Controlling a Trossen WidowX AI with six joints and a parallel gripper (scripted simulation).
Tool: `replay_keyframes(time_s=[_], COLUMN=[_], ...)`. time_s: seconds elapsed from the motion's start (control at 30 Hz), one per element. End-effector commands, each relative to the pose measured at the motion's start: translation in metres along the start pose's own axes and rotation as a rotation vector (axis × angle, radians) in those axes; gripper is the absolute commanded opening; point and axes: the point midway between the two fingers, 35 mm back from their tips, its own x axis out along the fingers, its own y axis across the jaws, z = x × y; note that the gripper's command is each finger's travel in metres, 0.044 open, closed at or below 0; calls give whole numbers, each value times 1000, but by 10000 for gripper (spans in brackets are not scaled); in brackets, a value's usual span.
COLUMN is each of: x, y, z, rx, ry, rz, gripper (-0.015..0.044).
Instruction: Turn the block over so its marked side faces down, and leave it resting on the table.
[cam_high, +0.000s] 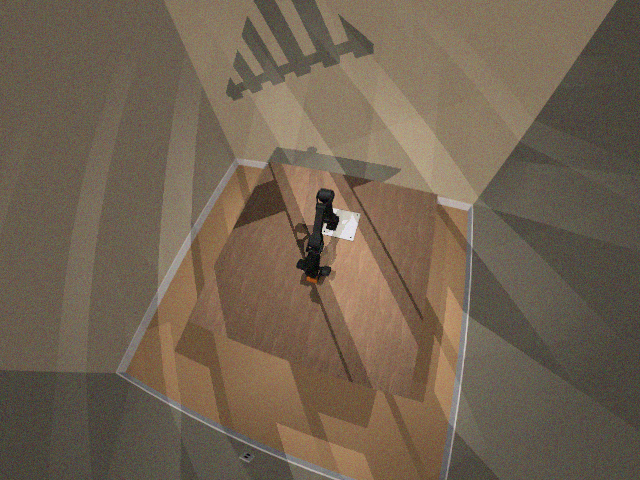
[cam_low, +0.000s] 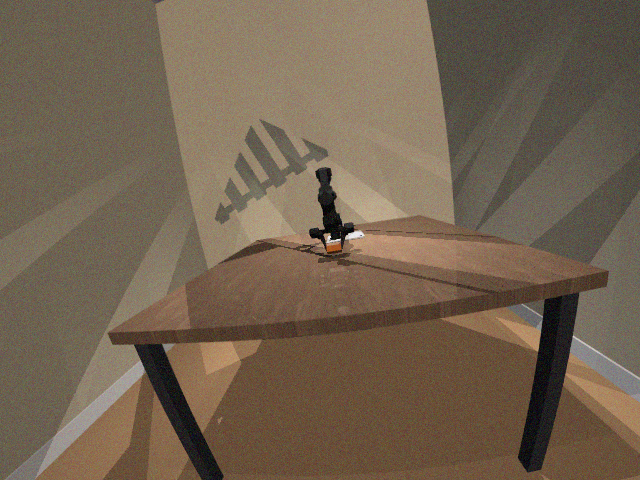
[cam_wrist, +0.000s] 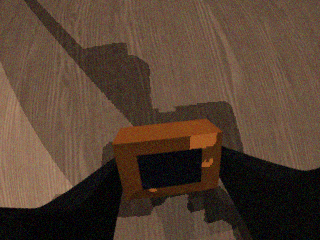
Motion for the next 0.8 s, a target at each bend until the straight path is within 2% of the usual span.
replay_keyframes(time_s=[0.0,0.23,0.77], x=[-3,-2,31], y=[0,0,1], z=[-2,-3,-2], rx=[-6,-6,-3], ry=[-59,-91,-324], rz=[2,2,5], gripper=[0,0,0])
